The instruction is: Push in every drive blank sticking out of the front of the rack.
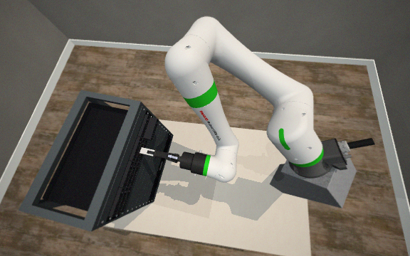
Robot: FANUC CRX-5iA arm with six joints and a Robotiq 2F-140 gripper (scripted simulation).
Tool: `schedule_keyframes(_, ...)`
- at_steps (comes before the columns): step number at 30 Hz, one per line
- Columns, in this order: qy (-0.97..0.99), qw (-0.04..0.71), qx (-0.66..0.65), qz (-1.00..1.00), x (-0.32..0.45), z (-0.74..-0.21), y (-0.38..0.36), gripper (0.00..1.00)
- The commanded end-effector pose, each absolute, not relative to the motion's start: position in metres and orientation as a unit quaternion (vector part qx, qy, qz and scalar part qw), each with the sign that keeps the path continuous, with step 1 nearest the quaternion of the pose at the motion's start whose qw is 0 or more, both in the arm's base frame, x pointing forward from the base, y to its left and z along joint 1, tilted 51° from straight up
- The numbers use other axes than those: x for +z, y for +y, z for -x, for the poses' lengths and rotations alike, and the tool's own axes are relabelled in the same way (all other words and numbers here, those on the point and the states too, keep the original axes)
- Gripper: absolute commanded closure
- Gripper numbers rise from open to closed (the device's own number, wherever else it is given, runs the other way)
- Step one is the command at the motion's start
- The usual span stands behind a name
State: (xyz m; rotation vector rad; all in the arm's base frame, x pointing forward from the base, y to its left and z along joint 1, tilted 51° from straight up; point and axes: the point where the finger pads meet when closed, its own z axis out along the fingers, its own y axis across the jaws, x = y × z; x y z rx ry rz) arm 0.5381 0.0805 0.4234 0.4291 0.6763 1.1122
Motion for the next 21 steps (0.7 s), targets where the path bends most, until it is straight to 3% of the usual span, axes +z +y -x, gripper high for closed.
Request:
schedule_keyframes(1,0.312,0.774,0.514,-0.198,0.4242,-0.5381,0.0808,0.9)
schedule_keyframes(21,0.312,0.774,0.514,-0.198,0.4263,-0.5401,0.0809,0.9)
